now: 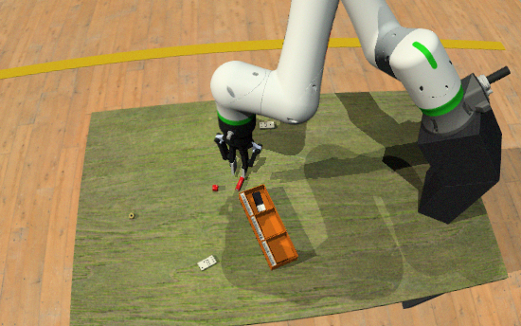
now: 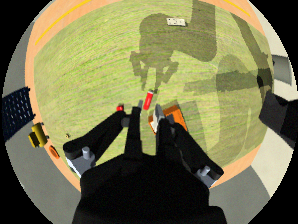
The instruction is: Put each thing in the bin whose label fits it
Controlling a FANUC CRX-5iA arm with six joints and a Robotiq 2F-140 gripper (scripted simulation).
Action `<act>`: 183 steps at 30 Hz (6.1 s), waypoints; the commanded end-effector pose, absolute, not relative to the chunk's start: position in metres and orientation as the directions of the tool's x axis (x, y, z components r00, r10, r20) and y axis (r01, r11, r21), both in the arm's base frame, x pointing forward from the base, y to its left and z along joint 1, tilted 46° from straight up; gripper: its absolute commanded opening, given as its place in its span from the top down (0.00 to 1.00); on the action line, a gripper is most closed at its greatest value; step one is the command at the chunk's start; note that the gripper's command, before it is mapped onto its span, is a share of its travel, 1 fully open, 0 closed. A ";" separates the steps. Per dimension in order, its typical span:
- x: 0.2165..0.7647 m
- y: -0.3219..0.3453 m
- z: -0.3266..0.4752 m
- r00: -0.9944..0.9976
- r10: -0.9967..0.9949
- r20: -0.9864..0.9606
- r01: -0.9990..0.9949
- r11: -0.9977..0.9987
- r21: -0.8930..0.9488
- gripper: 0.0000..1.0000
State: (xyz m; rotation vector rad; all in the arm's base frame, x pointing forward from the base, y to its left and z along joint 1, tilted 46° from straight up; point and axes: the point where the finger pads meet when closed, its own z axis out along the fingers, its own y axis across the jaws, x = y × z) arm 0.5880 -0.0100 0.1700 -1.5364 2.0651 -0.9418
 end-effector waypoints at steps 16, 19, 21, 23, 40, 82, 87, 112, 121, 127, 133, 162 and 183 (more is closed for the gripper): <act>0.587 -0.009 0.169 -0.353 -0.935 0.044 -0.656 0.214 -0.723 0.74; 0.587 -0.009 0.169 -0.353 -0.935 0.044 -0.656 0.214 -0.723 0.74; 0.587 -0.009 0.169 -0.353 -0.935 0.044 -0.656 0.214 -0.723 0.74; 0.587 -0.009 0.169 -0.353 -0.935 0.044 -0.656 0.214 -0.723 0.74; 0.604 -0.016 0.153 -0.353 -0.935 0.044 -0.656 0.214 -0.723 0.74; 0.637 -0.030 0.118 -0.353 -0.935 0.044 -0.656 0.214 -0.723 0.85; 0.637 -0.030 0.118 -0.353 -0.935 0.044 -0.656 0.214 -0.723 0.85; 0.637 -0.030 0.118 -0.353 -0.935 0.044 -0.656 0.214 -0.723 0.85; 0.617 -0.022 0.139 -0.353 -0.935 0.044 -0.656 0.214 -0.723 0.85; 0.608 -0.018 0.148 -0.353 -0.935 0.044 -0.656 0.214 -0.723 0.85; 0.597 -0.013 0.159 -0.353 -0.935 0.044 -0.656 0.214 -0.723 0.85; 0.579 0.032 0.123 -0.353 -0.935 0.044 -0.656 0.214 -0.723 0.85; 0.550 0.106 0.064 -0.050 -0.940 0.338 -0.742 -0.192 -0.642 0.85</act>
